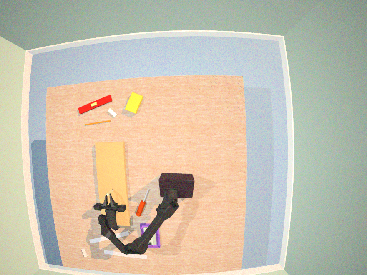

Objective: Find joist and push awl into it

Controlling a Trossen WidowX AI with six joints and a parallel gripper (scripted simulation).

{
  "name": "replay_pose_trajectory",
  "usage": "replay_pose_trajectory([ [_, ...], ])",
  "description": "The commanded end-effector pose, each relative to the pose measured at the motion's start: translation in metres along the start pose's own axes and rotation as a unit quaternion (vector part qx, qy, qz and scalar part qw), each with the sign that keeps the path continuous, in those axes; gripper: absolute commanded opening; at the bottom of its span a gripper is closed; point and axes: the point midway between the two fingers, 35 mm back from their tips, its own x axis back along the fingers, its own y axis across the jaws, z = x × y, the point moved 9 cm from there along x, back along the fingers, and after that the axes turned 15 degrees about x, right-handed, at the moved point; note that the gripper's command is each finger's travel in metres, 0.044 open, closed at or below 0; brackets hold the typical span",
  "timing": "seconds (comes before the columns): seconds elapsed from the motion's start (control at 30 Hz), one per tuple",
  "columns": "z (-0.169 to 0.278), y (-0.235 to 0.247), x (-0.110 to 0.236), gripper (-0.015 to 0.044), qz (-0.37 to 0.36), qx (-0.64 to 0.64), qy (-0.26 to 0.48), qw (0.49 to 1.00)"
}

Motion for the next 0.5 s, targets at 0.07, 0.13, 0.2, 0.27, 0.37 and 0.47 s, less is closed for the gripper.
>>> replay_pose_trajectory([
  [0.07,-0.0001,-0.0001,0.0,0.0,0.0,0.0,0.0,1.0],
  [0.13,-0.0001,-0.0001,0.0,0.0,0.0,0.0,0.0,1.0],
  [0.2,-0.0001,-0.0001,0.0,0.0,0.0,0.0,0.0,1.0],
  [0.27,-0.0001,-0.0001,0.0,0.0,0.0,0.0,0.0,1.0],
  [0.37,-0.0001,-0.0001,0.0,0.0,0.0,0.0,0.0,1.0],
  [0.47,-0.0001,-0.0001,0.0,0.0,0.0,0.0,0.0,1.0],
])
